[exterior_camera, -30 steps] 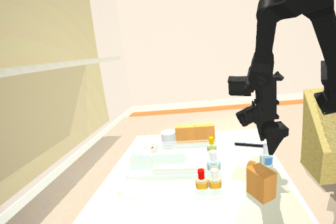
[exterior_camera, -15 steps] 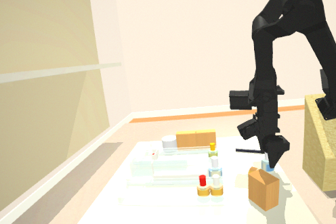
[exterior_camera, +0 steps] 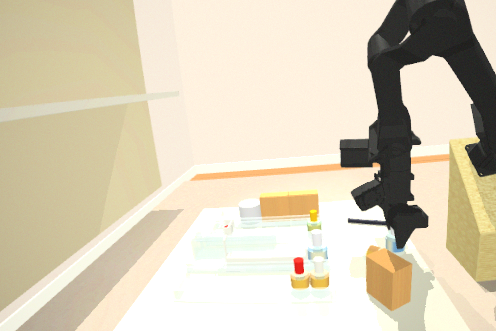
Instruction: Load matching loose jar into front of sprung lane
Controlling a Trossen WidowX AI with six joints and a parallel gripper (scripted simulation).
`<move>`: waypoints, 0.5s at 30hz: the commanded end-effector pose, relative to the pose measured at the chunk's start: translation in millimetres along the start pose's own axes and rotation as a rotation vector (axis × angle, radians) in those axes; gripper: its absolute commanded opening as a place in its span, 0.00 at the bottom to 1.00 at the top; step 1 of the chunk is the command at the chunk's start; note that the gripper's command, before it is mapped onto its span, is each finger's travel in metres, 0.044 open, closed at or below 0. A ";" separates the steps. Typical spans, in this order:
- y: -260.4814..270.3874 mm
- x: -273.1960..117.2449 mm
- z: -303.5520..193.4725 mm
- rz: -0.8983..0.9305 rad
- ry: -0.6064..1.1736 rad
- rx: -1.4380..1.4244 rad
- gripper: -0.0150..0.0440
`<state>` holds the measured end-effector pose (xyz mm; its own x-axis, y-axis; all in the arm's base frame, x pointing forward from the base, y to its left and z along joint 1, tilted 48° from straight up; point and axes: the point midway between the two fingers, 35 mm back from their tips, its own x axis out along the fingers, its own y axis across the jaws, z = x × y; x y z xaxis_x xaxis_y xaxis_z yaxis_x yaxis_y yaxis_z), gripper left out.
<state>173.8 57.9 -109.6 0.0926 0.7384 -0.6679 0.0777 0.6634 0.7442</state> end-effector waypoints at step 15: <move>-4.3 -16.6 2.9 -0.012 -0.006 0.007 0.25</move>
<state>172.2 52.6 -105.8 0.0896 0.7393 -0.6674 0.0905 0.6613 0.7446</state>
